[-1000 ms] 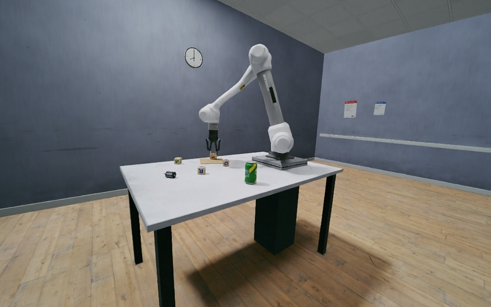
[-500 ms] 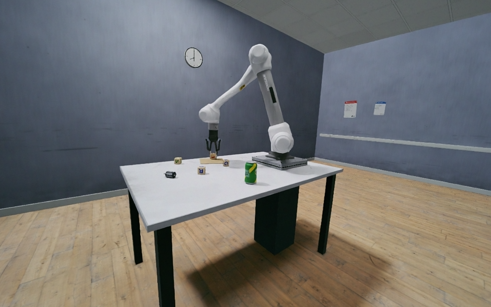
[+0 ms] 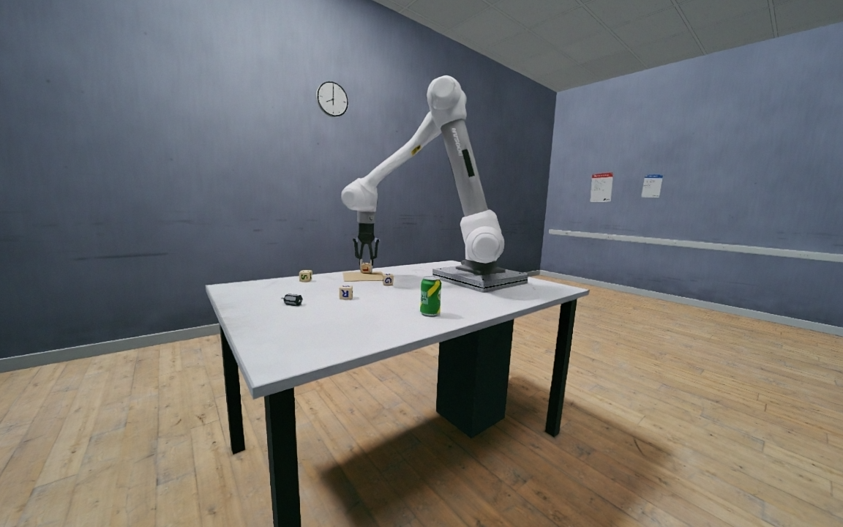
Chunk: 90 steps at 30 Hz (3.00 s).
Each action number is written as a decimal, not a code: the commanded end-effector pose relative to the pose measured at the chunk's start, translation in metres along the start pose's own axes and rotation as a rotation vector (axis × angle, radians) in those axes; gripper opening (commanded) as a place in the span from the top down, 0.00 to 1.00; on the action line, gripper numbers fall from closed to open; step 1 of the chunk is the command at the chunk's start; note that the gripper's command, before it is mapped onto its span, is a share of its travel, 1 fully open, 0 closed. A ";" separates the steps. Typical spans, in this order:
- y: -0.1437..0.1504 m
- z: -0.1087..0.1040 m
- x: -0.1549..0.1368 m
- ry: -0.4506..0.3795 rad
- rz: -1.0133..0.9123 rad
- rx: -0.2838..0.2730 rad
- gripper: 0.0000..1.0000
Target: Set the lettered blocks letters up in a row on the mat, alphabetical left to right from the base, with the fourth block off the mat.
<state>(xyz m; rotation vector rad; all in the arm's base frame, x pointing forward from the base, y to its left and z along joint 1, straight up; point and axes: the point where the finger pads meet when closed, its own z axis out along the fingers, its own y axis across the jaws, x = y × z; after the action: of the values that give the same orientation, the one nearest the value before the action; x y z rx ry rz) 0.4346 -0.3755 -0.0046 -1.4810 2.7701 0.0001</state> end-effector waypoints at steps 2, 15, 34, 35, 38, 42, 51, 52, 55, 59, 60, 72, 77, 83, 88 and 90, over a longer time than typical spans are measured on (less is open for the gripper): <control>-0.001 0.000 -0.002 -0.001 0.003 0.005 0.67; -0.001 0.002 -0.002 -0.001 0.003 0.004 0.67; -0.001 0.002 -0.002 -0.001 0.003 0.004 0.67; -0.001 0.002 -0.002 -0.001 0.003 0.004 0.67; -0.001 0.002 -0.002 -0.001 0.003 0.004 0.67; -0.001 0.002 -0.002 -0.001 0.003 0.004 0.67; -0.001 0.002 -0.002 -0.001 0.003 0.004 0.67; -0.001 0.002 -0.002 -0.001 0.003 0.004 0.67; -0.001 0.002 -0.002 -0.001 0.003 0.004 0.65; -0.001 0.002 -0.002 -0.001 0.003 0.004 0.63; -0.001 0.002 -0.002 -0.001 0.003 0.004 0.63; -0.001 0.002 -0.002 -0.001 0.003 0.004 0.56; -0.001 0.002 -0.002 -0.001 0.003 0.004 0.56; 0.000 -0.004 -0.002 -0.002 0.003 0.001 0.56; -0.003 -0.020 -0.001 -0.001 0.003 0.005 0.56; -0.003 -0.029 -0.001 -0.001 0.003 0.005 0.56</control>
<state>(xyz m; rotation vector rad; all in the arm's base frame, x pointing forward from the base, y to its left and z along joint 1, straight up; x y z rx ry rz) 0.4332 -0.3741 0.0065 -1.4813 2.7706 0.0030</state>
